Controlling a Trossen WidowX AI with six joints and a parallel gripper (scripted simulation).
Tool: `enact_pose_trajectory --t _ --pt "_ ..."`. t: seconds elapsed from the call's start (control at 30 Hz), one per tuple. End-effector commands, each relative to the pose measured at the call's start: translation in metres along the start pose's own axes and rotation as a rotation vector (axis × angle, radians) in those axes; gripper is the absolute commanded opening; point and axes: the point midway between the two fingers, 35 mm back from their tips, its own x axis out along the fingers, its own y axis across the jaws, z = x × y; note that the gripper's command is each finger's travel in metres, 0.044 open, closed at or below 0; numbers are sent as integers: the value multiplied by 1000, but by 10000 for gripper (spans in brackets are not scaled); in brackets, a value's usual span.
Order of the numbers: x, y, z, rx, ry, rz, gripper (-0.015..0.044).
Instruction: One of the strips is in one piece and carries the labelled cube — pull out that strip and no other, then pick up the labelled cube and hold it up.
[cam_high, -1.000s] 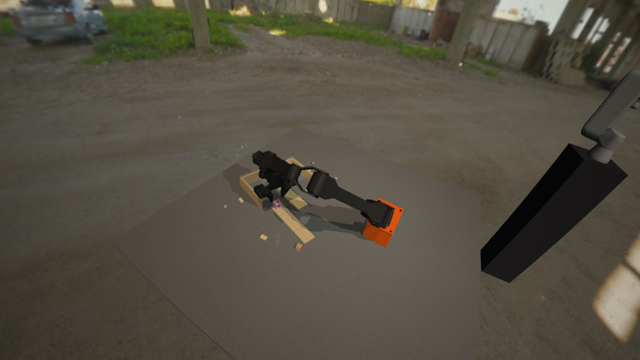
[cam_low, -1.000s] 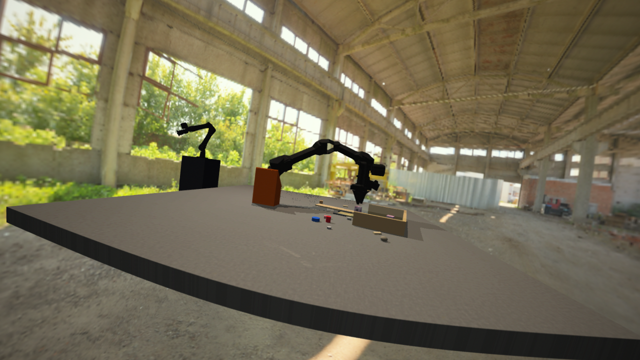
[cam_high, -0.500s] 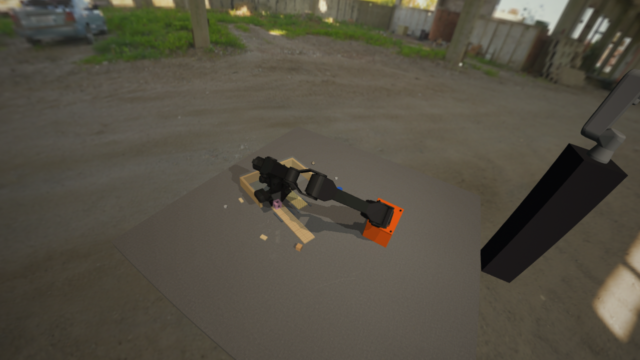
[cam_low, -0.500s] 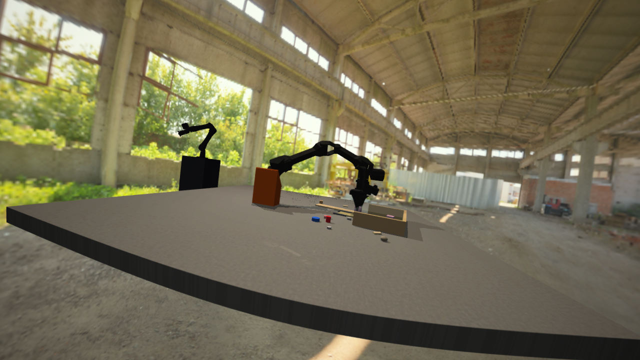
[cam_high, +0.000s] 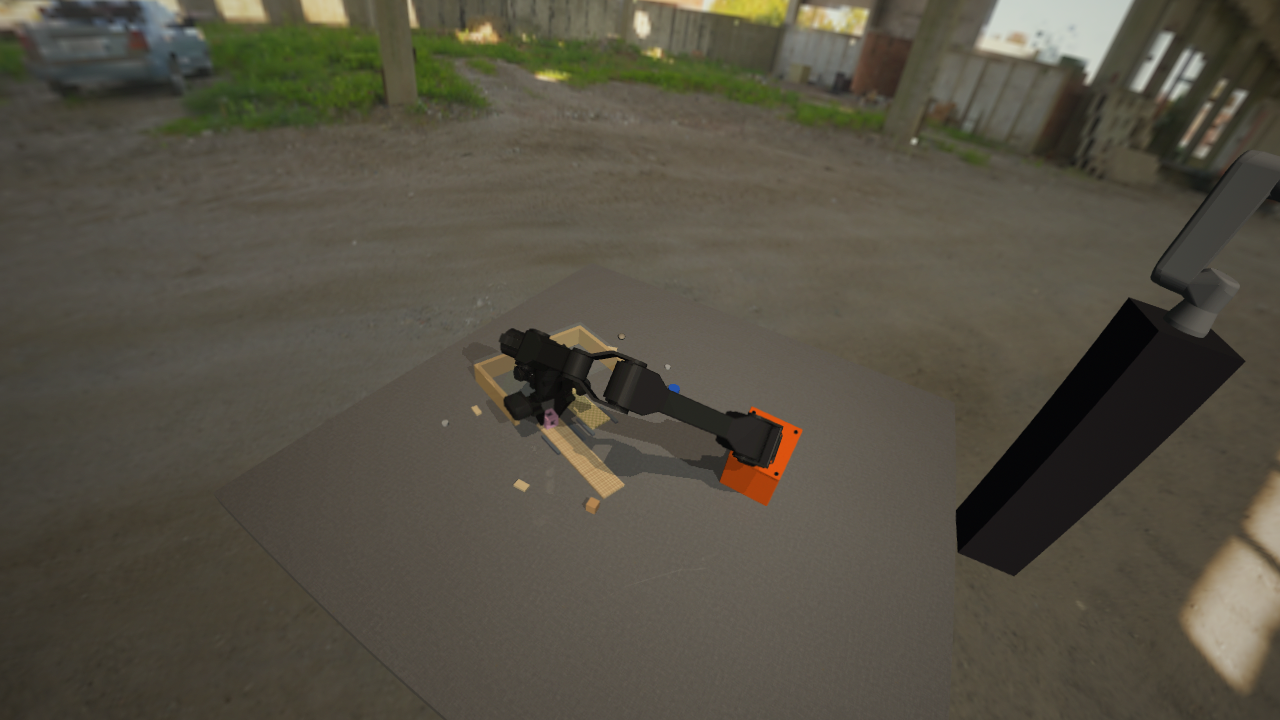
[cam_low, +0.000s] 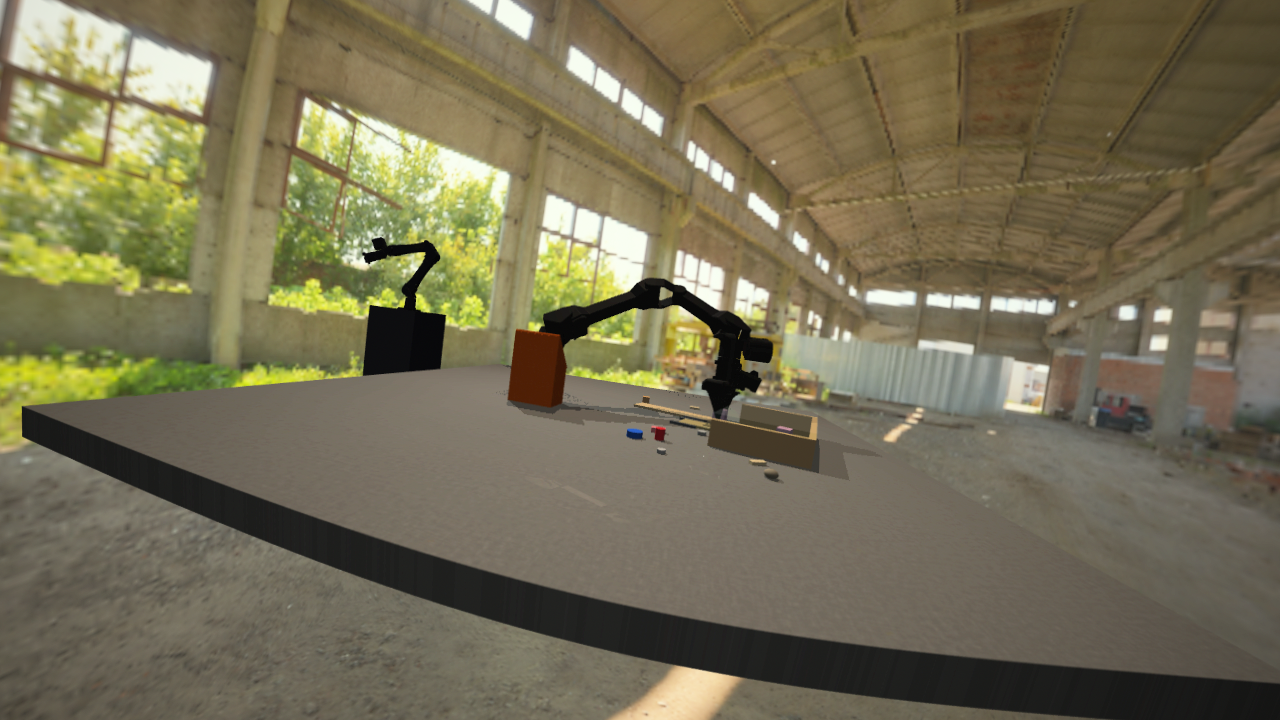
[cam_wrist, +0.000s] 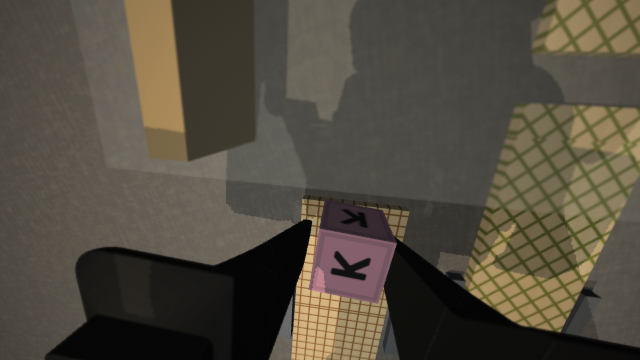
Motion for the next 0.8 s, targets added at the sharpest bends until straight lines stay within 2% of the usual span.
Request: enact_pose_trajectory --t 0.0,0.17,0.3,0.77 --pt "0 0 0 -1 0 0 145" --pt "0 0 0 -1 0 0 111" --pt "-2 -1 -2 -1 0 0 6" --pt "-37 -31 -40 8 4 -3 0"
